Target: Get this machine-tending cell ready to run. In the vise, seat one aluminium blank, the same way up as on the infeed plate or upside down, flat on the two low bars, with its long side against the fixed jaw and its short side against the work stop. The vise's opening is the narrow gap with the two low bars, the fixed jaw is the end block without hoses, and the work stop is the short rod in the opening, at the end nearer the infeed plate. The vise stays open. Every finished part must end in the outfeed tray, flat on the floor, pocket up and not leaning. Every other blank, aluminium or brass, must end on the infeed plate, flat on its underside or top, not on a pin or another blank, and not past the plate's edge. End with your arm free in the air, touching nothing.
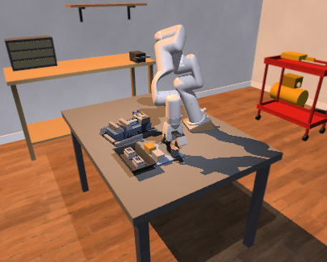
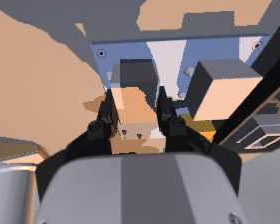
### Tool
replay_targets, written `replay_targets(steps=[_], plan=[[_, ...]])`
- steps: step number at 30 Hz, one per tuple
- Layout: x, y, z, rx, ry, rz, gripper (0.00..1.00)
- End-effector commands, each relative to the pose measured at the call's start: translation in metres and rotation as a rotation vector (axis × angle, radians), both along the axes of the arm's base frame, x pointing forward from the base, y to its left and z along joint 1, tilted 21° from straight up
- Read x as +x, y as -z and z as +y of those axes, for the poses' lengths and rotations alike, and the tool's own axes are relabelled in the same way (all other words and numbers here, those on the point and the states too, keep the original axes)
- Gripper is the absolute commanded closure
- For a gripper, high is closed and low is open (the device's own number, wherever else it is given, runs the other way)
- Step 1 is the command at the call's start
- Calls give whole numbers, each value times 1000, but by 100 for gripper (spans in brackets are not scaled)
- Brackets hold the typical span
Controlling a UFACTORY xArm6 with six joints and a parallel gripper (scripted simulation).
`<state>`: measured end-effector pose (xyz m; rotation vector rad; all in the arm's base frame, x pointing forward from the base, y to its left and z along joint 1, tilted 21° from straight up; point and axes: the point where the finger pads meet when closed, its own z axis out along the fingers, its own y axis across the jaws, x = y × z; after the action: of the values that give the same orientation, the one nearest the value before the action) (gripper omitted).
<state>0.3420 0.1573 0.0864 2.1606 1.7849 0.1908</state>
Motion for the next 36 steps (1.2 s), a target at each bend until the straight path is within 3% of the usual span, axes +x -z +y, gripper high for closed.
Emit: replay_targets(steps=[1, 26, 36], plan=[[1, -1, 1, 2, -1, -2, 100], [1, -1, 1, 2, -1, -3, 100], [-3, -12, 3, 2, -1, -3, 100]])
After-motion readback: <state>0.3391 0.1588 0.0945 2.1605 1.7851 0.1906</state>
